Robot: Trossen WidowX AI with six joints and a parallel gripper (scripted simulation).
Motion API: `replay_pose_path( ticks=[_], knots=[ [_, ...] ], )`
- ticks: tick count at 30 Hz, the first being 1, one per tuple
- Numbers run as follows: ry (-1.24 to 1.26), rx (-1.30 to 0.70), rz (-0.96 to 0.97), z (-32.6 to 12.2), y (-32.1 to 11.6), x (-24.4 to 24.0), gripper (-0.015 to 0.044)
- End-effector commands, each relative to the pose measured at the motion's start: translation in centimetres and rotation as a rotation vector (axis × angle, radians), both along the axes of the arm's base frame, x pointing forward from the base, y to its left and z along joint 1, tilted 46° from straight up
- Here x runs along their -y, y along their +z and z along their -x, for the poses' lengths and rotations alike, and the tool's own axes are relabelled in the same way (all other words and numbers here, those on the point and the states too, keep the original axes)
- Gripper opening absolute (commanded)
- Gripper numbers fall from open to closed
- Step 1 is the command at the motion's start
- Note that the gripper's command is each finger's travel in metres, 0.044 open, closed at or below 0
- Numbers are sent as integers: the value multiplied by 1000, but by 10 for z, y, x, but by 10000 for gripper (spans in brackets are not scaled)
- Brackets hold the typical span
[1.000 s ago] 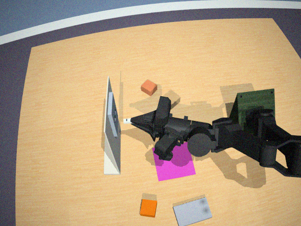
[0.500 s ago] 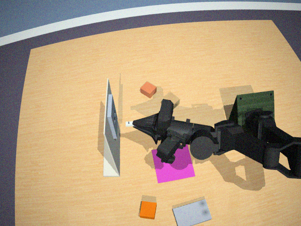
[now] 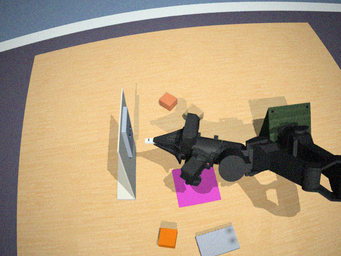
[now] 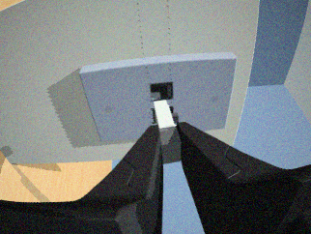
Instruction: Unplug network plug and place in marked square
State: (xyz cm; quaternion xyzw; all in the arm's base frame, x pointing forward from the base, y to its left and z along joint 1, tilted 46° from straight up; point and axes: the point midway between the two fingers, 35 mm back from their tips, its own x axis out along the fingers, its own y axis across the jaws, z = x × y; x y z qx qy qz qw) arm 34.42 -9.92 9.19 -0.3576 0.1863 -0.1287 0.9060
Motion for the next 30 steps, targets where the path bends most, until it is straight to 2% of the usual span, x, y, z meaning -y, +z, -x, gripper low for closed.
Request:
replay_pose_path(
  ticks=[1, 30],
  knots=[
    [-5, -6, -4, 4, -1, -1, 0],
    [-5, -6, -4, 14, 2, -6, 0]
  ],
)
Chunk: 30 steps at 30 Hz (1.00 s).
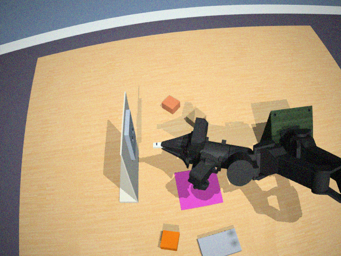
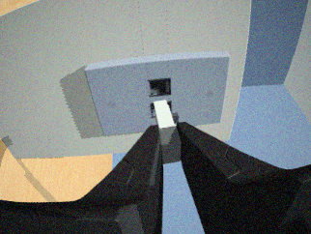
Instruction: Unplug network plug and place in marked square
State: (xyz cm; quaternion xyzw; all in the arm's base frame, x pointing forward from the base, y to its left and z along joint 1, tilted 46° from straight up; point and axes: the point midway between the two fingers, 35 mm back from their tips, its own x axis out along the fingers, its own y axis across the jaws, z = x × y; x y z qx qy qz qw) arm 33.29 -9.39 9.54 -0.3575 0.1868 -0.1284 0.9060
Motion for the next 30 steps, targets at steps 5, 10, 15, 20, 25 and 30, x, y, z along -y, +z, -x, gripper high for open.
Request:
replay_pose_path(
  ticks=[5, 10, 15, 20, 25, 30],
  knots=[
    [0, 0, 0, 2, 1, 0, 0],
    [-1, -2, -1, 6, 6, 10, 0],
    [-2, -4, -1, 12, 13, 21, 0],
    [-3, -5, -1, 19, 19, 31, 0],
    [-4, -6, -1, 27, 26, 40, 0],
    [-5, -5, -1, 34, 31, 48, 0]
  ],
)
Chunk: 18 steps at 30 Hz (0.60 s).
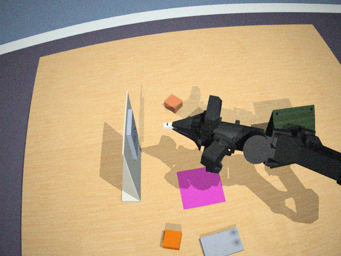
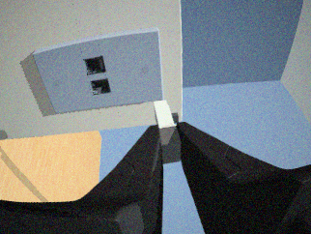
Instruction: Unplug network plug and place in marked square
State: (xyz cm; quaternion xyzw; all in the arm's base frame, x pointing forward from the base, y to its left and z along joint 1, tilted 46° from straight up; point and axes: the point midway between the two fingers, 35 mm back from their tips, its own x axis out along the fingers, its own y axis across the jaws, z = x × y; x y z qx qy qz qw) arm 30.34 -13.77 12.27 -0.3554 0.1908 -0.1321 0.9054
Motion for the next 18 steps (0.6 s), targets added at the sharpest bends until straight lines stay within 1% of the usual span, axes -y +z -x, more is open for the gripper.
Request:
replay_pose_path(
  ticks=[1, 4, 11, 18],
  knots=[
    [5, -1, 2, 5, 4, 4, 0],
    [49, -36, 7, 3, -2, -1, 0],
    [260, -178, 18, -1, -30, -26, 0],
    [477, -276, 10, 1, -53, -53, 0]
  ],
)
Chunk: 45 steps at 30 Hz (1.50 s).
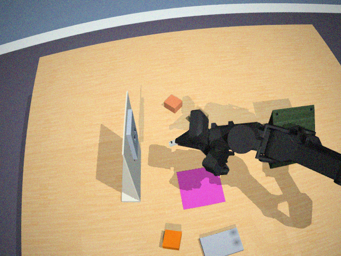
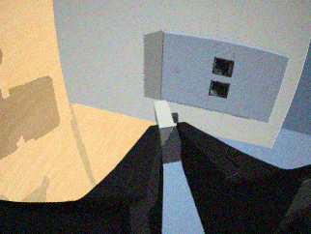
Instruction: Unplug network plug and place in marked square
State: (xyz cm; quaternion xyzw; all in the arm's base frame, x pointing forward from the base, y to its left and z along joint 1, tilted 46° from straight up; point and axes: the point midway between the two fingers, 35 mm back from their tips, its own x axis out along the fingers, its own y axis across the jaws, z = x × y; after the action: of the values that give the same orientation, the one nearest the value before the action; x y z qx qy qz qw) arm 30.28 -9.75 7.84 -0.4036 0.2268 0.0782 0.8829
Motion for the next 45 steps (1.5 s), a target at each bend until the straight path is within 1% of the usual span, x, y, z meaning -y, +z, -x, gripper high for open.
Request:
replay_pose_path(
  ticks=[1, 10, 20, 28, 45],
  knots=[
    [136, -51, -13, 2, -11, -17, 0],
    [404, -111, -74, 13, -27, -53, 0],
    [664, -93, -181, 31, -29, -88, 0],
    [679, -89, -189, 32, -29, -91, 0],
    [680, -96, -185, 27, -43, -101, 0]
  ],
)
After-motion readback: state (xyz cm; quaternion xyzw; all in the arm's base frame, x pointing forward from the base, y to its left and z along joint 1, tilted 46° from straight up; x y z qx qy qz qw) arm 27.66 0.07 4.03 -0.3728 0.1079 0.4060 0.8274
